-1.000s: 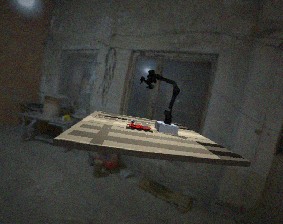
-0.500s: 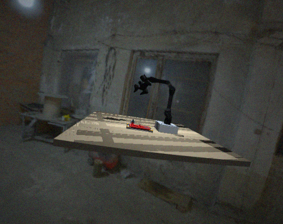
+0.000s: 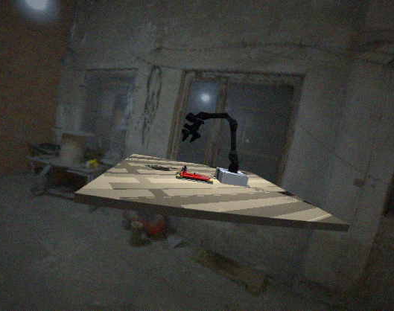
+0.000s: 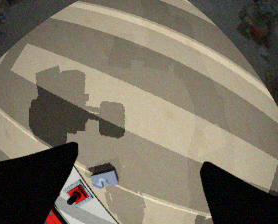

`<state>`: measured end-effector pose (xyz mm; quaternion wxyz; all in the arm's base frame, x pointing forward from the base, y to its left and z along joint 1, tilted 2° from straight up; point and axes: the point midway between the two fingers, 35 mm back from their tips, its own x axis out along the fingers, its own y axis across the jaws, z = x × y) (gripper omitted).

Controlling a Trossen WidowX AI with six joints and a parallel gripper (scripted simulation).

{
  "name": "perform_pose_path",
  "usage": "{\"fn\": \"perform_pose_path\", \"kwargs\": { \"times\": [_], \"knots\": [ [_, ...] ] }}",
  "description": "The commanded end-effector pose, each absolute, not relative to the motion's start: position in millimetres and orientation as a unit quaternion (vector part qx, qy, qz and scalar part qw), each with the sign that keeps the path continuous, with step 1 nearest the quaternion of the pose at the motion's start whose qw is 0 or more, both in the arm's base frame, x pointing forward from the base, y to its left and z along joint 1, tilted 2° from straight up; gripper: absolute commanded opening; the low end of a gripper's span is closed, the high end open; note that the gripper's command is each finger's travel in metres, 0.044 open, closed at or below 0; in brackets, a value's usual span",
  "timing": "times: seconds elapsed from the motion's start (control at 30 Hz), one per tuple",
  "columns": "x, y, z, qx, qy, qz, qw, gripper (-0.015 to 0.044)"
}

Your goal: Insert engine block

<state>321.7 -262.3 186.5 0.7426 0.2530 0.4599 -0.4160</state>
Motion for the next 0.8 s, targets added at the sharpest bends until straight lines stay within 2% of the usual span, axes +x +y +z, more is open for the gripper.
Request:
{"fn": "perform_pose_path", "kwargs": {
  "times": [0.0, 0.5, 0.7, 0.77],
  "knots": [
    [326.2, -249.6, 163.9, 0.241, 0.510, -0.378, 0.734, 0.0440],
    [325.1, -191.5, 90.2, 0.195, 0.674, -0.212, 0.681, 0.0440],
    [325.2, -189.0, 84.8, 0.194, 0.680, -0.204, 0.678, 0.0440],
    [326.6, -190.0, 63.2, 0.194, 0.680, -0.204, 0.678, 0.0440]
  ]
}}
